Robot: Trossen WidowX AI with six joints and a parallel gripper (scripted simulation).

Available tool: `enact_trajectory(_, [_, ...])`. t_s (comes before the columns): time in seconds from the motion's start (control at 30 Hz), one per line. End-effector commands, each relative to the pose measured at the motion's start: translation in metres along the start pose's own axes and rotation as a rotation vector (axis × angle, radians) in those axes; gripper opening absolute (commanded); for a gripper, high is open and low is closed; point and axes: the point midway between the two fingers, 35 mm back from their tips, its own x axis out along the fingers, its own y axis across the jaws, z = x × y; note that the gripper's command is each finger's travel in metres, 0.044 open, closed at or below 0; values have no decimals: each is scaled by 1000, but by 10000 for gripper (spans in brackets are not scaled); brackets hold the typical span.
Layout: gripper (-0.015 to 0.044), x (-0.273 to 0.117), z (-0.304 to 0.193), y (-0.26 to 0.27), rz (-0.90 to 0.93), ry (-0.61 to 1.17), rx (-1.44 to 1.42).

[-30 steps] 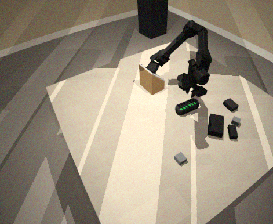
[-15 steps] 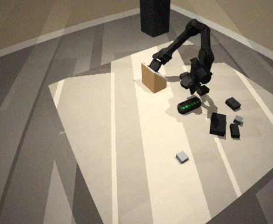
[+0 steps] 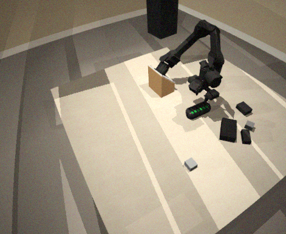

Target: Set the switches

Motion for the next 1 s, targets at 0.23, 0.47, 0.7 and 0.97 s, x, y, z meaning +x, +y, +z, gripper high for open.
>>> enact_trajectory(0.23, [335,24,2,19,-4,-7,17])
enact_trajectory(0.47, [151,61,2,42,-7,-13,41])
enact_trajectory(0.7, [0,61,2,42,-7,-13,41])
enact_trajectory(0.97, [0,60,2,42,-7,-13,41])
